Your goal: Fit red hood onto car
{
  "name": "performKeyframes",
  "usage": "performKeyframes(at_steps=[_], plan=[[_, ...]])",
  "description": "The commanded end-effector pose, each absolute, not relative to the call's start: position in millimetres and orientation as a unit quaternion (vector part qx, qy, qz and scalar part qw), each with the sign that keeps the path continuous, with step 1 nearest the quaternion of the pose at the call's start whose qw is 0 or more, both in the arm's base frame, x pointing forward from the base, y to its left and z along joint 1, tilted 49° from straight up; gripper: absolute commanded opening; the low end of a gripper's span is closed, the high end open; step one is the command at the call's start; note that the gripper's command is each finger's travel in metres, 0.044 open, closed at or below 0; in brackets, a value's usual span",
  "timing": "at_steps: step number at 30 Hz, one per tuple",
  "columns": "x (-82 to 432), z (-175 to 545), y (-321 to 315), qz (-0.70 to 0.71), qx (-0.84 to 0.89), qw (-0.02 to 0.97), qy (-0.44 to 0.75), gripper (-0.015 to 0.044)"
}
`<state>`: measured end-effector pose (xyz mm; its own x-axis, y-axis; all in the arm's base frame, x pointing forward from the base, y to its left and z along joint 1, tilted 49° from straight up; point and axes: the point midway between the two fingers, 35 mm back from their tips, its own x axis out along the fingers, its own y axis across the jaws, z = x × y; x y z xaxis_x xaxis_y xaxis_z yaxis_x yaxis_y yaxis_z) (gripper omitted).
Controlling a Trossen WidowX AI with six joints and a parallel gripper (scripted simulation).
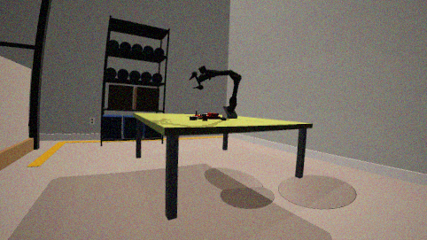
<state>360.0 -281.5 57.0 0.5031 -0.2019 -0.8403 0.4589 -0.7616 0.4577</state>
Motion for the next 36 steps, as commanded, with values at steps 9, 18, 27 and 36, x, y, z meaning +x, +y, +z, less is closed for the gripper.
performKeyframes(at_steps=[9,18,27,36], plan=[[351,49,-195,-0.349,0.609,0.587,0.403,0.044],[335,53,-133,-0.127,0.409,0.71,0.559,0.044],[313,63,-76,0.143,0.197,0.76,0.603,0.044],[287,80,-25,0.407,-0.003,0.746,0.527,0.044]])
